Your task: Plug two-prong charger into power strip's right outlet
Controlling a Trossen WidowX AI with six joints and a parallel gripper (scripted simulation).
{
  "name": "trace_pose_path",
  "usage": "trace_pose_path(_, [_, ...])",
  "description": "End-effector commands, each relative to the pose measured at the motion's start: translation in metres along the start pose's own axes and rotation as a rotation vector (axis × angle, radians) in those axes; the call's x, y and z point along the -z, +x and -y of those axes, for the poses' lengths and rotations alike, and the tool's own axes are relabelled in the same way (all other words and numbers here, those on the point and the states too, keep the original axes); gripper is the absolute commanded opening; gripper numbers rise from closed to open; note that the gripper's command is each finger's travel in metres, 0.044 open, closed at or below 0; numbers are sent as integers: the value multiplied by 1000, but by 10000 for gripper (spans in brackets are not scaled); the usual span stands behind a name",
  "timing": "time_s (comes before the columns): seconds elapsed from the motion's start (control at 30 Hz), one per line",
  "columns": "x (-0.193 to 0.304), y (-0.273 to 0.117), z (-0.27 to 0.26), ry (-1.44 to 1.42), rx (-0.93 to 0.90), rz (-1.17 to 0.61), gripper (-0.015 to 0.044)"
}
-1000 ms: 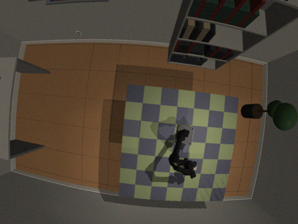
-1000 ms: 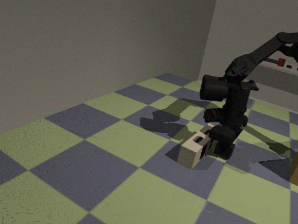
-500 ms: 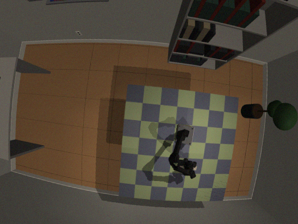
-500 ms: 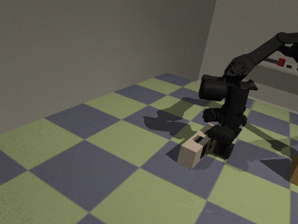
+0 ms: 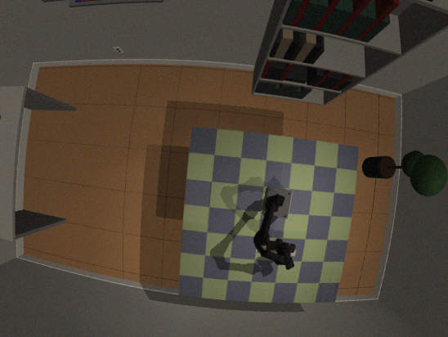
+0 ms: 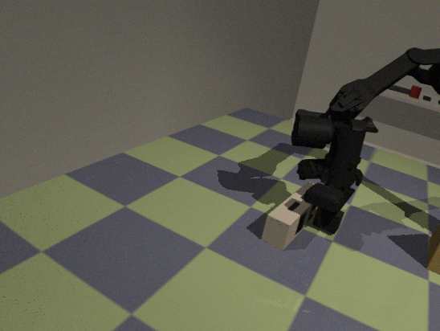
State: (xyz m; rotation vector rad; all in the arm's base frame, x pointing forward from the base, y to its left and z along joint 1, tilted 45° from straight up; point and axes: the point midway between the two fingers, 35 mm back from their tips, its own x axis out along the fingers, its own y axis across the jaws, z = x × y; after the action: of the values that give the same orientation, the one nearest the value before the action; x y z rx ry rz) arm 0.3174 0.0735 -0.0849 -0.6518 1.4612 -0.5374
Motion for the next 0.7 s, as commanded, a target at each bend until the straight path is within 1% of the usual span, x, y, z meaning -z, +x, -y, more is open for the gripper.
trace_pose_path(0.0, [-2, 1, 0, -6, 5, 0, 0])
trace_pose_path(0.67, [-8, 0, 0, -6, 5, 0, 0])
